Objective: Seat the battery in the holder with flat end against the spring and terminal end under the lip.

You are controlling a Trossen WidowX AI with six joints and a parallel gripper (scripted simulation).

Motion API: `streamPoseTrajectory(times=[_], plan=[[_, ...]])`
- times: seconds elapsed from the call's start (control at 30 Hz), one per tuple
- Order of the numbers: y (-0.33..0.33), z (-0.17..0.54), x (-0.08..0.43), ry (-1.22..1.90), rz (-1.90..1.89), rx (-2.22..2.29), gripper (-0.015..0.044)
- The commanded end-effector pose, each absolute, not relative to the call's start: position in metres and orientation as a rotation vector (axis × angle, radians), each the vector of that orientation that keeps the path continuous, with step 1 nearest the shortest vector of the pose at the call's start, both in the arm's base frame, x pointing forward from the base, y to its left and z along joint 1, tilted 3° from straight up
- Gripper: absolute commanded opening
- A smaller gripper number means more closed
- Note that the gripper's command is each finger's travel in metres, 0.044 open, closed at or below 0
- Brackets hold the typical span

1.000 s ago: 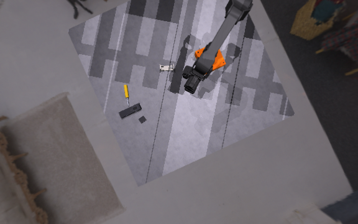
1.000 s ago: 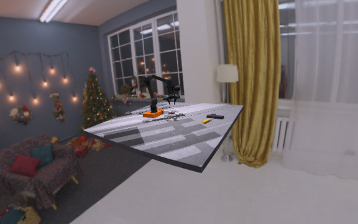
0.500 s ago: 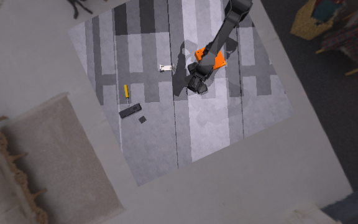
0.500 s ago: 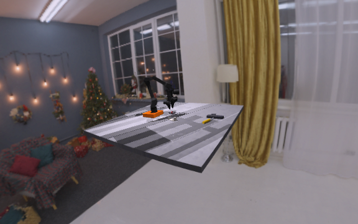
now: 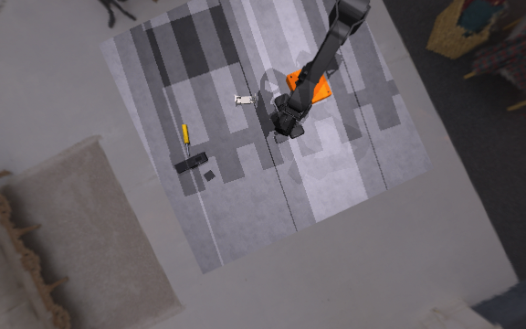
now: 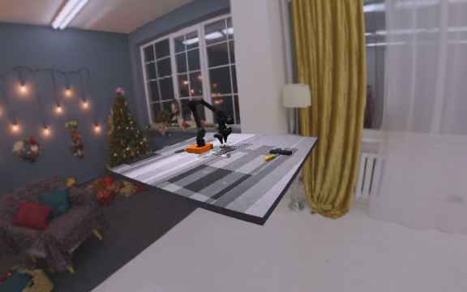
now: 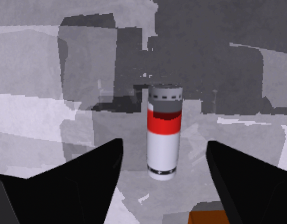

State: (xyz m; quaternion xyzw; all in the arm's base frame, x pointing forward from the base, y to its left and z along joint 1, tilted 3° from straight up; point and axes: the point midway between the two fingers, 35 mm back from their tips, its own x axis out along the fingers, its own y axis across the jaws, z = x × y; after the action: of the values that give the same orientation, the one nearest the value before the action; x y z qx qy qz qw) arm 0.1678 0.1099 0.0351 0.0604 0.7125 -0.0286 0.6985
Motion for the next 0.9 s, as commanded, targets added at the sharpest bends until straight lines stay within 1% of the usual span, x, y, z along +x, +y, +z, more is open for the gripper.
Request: streamPoseTrajectory(times=[0.0, 0.7, 0.87], plan=[[0.110, 0.028, 0.166, 1.596, -0.061, 0.134, 0.0242], [0.111, -0.002, 0.164, 1.597, -0.061, 0.134, 0.0242], [0.111, -0.002, 0.164, 1.597, -0.061, 0.134, 0.0111]])
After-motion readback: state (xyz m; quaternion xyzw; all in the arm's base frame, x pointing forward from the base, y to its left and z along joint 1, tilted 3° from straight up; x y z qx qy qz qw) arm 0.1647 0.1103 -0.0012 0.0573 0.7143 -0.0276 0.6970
